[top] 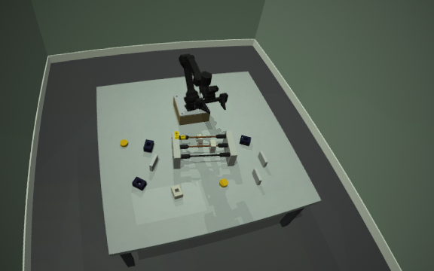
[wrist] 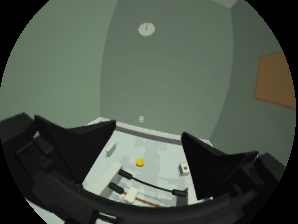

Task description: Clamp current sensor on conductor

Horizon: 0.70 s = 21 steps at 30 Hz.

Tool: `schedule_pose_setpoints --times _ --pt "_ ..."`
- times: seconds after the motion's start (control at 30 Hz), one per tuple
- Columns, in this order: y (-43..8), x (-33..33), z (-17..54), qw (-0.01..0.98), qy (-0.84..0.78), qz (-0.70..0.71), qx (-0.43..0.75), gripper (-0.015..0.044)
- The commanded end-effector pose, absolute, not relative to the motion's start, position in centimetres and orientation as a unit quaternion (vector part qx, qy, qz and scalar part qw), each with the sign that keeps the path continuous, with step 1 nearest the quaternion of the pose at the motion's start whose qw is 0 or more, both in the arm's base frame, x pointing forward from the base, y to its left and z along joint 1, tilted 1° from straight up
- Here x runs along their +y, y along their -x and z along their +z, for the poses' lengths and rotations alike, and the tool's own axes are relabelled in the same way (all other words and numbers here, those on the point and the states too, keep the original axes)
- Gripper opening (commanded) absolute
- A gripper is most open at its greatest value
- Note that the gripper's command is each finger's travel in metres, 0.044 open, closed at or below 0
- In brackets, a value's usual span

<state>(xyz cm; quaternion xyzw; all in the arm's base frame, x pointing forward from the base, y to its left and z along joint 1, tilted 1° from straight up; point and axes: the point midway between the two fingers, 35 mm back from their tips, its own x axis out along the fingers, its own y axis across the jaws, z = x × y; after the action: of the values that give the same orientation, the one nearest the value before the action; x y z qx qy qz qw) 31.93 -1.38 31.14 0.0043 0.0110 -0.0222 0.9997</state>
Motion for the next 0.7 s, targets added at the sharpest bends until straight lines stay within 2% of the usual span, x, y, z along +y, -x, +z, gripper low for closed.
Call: schedule_pose_setpoints --times 0.0,0.23,0.47,0.53,0.67 --pt "-31.9 -5.3 26.8 0.99 -0.01 -0.083 0.117 0.044" --pt "-27.6 -12.5 19.1 0.921 -0.071 -0.202 0.326 0.044" --pt "-21.0 -15.6 14.5 0.82 -0.156 -0.276 0.477 0.044" --pt "-19.1 -15.9 13.7 0.789 -0.182 -0.291 0.51 0.044" --pt "-18.8 -15.9 13.6 0.784 -0.186 -0.293 0.515 0.044"
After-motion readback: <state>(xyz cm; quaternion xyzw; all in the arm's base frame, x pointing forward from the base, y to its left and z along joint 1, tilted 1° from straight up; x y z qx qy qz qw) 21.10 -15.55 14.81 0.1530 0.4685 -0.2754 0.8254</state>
